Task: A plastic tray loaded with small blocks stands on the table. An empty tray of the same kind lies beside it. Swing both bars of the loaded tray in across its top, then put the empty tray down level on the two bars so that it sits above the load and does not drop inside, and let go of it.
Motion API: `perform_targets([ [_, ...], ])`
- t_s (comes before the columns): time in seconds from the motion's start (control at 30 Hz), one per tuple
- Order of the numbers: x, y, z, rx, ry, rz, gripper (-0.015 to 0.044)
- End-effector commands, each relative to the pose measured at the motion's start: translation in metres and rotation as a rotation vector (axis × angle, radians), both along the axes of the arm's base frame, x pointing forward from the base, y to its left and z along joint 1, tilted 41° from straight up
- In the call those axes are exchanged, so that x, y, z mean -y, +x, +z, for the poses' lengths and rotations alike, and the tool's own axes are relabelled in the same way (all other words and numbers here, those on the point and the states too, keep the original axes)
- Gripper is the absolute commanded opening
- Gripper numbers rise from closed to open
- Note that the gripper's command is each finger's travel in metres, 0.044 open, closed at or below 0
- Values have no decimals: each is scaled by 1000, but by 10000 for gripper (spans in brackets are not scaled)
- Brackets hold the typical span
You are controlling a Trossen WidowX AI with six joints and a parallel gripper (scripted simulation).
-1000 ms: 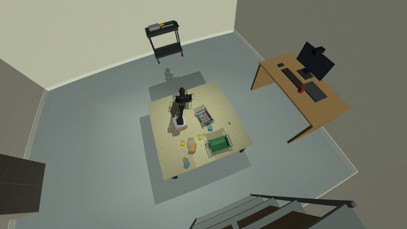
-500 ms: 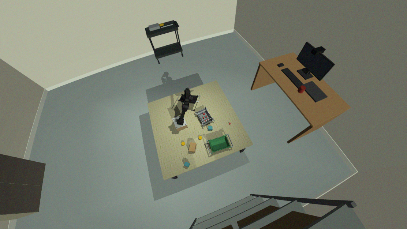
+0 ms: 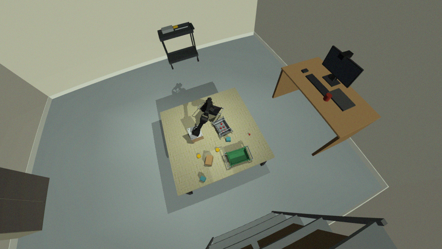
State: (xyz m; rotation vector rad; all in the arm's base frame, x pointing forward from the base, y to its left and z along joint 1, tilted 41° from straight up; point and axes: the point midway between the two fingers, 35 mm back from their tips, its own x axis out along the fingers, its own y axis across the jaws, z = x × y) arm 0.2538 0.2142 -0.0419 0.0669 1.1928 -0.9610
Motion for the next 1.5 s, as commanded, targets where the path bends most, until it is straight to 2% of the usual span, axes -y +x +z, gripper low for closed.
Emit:
perform_targets([
  [0.0, 6, 12, 17, 62, 22, -40, 0],
  [0.63, 77, 55, 66, 261, 15, -295, 0],
  [1.23, 154, 73, 111, 452, -18, -537, 0],
  [1.47, 157, 74, 113, 459, -20, -546, 0],
])
